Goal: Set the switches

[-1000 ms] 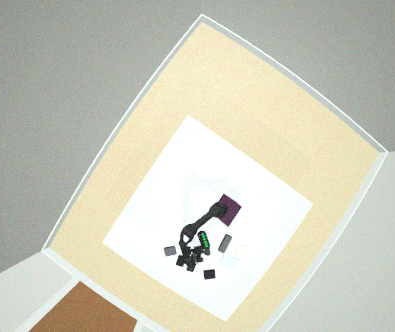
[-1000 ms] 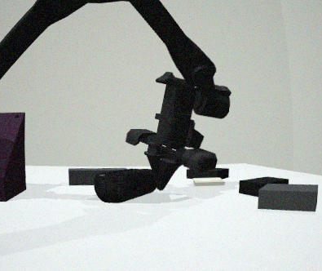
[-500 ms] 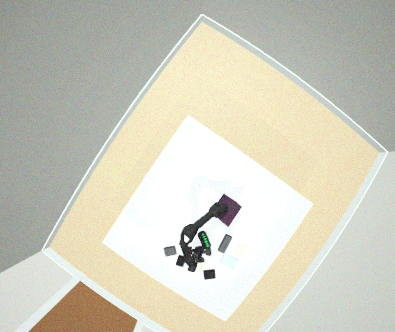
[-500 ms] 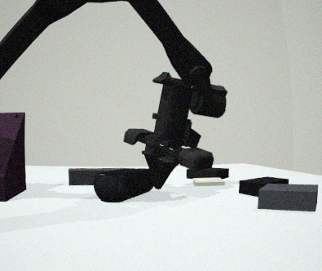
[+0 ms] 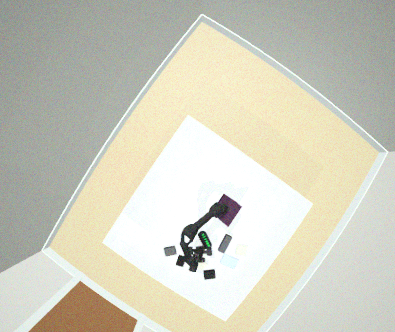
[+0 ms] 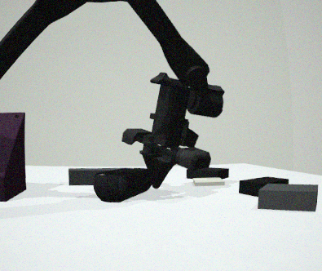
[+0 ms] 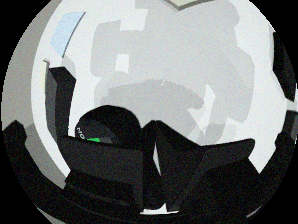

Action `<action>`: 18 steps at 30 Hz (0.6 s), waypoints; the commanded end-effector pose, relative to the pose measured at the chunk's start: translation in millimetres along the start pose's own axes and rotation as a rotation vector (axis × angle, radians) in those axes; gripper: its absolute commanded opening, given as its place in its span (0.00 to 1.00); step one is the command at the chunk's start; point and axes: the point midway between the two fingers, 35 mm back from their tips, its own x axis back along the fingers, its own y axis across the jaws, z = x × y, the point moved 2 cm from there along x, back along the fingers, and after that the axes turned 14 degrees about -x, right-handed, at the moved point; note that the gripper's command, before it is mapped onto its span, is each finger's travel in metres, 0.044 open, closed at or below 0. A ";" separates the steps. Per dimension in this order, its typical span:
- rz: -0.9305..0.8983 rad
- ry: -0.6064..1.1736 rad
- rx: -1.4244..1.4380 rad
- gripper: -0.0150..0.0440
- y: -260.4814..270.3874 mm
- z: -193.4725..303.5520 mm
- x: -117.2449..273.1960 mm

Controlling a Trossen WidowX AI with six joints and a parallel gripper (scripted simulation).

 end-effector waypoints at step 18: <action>-0.001 0.001 0.000 0.25 5.5 1.2 -0.4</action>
